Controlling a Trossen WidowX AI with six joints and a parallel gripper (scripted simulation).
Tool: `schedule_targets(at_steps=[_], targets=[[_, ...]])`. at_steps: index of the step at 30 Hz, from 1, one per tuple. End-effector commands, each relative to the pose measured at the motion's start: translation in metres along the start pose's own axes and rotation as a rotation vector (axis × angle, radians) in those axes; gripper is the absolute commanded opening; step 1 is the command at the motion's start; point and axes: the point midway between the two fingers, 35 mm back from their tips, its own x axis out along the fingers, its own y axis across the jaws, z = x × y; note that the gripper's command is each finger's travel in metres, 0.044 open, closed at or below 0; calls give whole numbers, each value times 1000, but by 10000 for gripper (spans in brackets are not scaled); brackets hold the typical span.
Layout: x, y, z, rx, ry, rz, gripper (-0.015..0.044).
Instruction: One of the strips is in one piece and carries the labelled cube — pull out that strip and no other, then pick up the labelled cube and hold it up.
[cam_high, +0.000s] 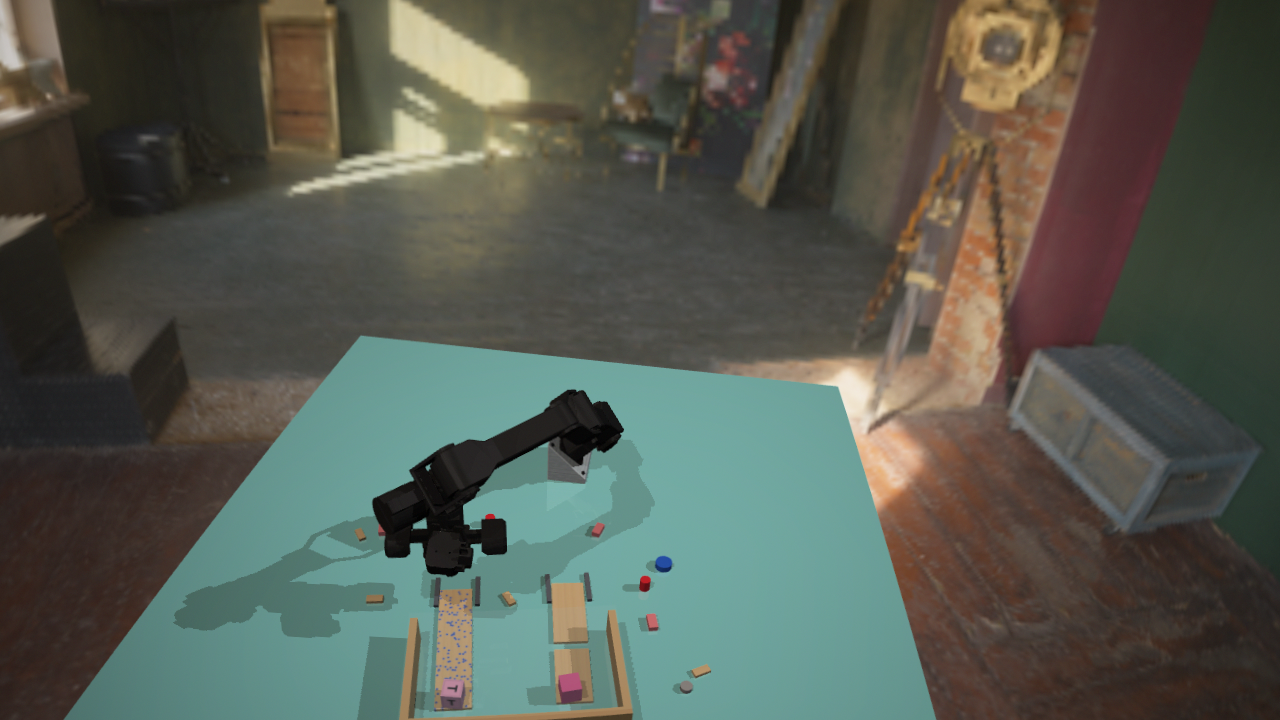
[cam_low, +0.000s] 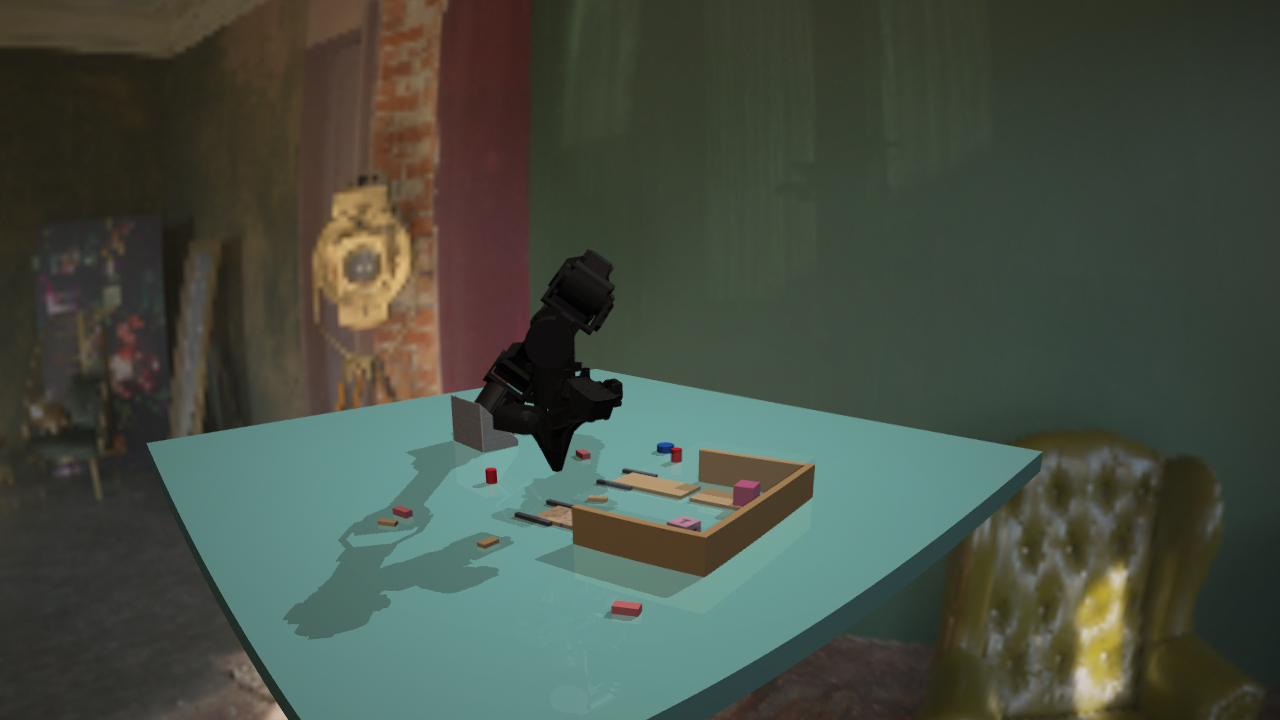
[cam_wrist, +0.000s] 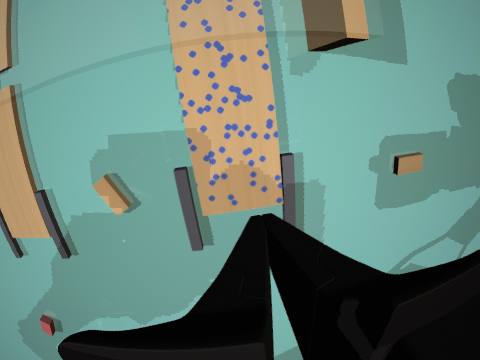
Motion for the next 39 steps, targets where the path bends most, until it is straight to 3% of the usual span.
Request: schedule_targets(at_steps=[1, 39], targets=[[9, 1, 0, 1, 7, 5, 0], [65, 5, 1, 0, 6, 8, 0]])
